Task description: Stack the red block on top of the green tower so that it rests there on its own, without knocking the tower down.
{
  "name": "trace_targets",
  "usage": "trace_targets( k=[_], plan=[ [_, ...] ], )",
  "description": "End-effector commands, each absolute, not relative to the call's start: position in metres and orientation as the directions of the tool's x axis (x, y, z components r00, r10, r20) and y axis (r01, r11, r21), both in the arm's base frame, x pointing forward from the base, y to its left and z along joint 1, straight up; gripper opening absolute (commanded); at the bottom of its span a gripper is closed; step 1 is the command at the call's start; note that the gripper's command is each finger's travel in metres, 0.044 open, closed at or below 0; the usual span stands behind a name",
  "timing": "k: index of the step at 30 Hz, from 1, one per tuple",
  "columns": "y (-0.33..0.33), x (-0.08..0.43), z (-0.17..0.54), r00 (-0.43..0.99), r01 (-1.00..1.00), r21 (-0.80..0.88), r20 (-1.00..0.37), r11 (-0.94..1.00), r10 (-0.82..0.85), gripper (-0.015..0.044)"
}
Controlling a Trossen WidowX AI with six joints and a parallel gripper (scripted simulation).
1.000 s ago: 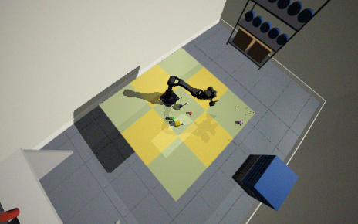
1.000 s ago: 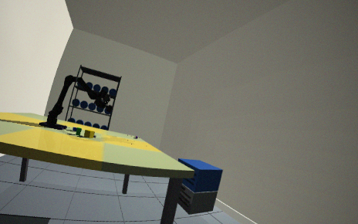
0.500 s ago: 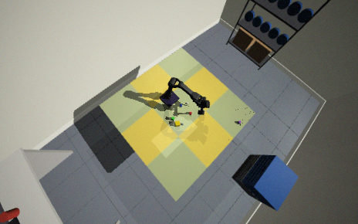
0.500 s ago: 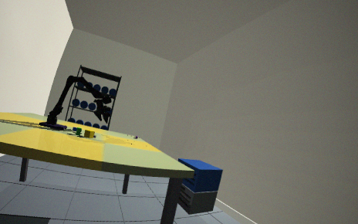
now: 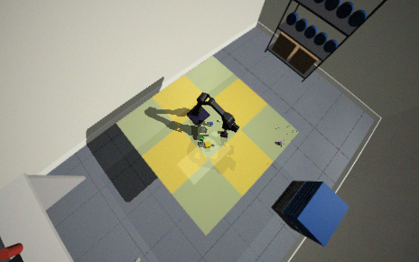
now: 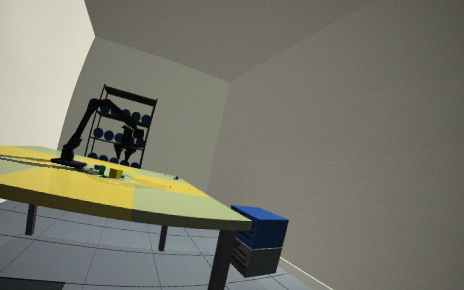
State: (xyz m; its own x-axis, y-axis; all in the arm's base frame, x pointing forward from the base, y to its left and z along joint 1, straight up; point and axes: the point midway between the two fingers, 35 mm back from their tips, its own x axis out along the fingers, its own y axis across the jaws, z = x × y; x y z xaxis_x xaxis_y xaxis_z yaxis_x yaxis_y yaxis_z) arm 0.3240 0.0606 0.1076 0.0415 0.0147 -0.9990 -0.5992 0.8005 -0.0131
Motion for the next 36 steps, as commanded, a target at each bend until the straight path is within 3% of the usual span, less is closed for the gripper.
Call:
trace_targets(
  k=[1, 36],
  plan=[
    [0.059, 0.324, 0.107, 0.025, -0.61, -0.013, -1.0, 0.792, 0.003, 0.044],
    [0.057, 0.328, 0.038, 0.025, -0.61, -0.013, -1.0, 0.792, 0.003, 0.044]
  ],
)
